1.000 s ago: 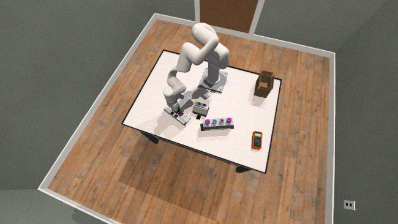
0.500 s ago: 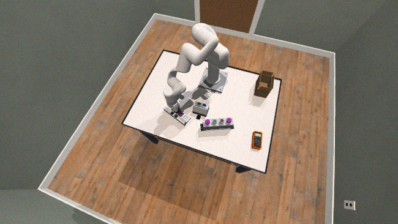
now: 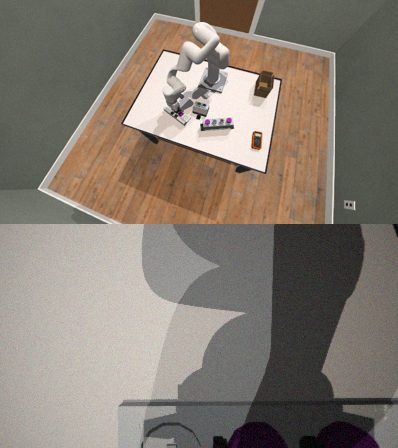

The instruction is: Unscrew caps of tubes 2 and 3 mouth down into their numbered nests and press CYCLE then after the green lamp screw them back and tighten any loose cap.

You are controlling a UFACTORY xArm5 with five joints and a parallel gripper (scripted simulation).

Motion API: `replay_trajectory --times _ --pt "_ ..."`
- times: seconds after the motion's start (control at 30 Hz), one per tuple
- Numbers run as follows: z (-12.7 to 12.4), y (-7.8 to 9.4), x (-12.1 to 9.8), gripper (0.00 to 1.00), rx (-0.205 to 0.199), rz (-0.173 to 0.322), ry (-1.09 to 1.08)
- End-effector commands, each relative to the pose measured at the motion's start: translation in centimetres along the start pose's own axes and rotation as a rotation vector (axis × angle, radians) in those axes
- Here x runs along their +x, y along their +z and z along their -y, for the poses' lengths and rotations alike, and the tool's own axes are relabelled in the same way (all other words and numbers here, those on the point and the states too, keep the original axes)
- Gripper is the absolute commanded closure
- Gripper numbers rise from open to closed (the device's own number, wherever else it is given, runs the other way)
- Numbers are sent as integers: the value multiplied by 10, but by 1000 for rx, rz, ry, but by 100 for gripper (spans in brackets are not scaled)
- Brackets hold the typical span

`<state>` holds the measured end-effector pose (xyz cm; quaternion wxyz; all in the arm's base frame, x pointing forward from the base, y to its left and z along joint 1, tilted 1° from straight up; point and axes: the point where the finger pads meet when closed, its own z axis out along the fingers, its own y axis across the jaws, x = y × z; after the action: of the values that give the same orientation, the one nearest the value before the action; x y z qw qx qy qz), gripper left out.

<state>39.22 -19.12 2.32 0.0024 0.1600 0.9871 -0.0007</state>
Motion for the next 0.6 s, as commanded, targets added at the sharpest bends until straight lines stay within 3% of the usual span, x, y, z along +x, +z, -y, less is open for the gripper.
replay_trajectory --times 0.0,0.47,0.57 --pt "0 -17 -1 54 8 3 0" --pt "-1 -87 -1 54 8 3 0" --pt "-1 -92 -1 54 8 3 0"
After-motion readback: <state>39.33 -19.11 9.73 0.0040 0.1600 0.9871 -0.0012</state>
